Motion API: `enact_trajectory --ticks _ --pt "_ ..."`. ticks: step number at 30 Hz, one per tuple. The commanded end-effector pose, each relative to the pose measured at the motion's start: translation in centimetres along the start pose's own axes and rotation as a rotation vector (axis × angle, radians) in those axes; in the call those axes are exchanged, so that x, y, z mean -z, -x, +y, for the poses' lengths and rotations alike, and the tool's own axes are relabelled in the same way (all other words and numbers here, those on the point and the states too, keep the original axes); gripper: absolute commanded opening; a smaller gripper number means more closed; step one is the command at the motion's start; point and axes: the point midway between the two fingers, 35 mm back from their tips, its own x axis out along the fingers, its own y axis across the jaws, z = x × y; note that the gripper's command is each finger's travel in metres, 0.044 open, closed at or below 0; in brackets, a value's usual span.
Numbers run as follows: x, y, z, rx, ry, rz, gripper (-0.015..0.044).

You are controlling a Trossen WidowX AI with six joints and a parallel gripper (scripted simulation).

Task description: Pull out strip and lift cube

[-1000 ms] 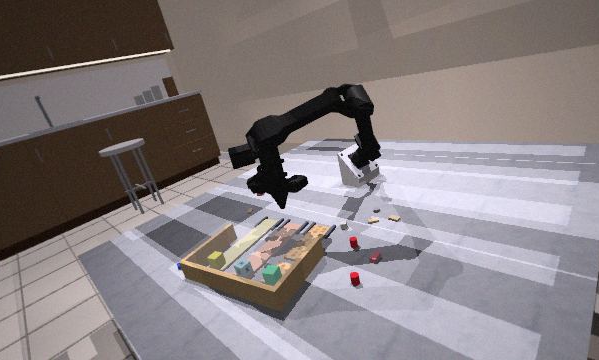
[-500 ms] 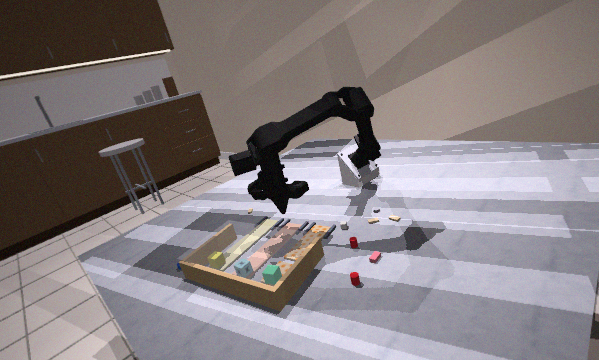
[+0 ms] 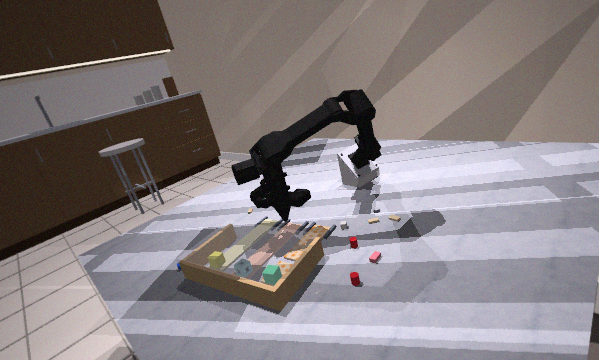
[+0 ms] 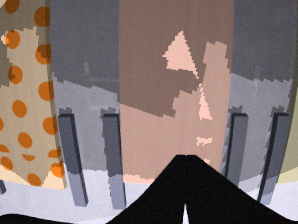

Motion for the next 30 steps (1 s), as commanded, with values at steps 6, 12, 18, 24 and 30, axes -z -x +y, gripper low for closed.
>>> enact_trajectory --ticks 6,12,18,24,30 --pt "0.2 -1.7 0.2 -0.005 -0.006 0.0 0.0" --pt "0.3 -2.7 0.4 -0.007 -0.005 0.0 0.0" --pt "0.3 -2.9 0.4 -0.007 -0.005 0.0 0.0" --pt "0.3 -2.9 0.4 -0.007 -0.005 0.0 0.0" --pt "0.3 -2.9 0.4 -0.007 -0.005 0.0 0.0"
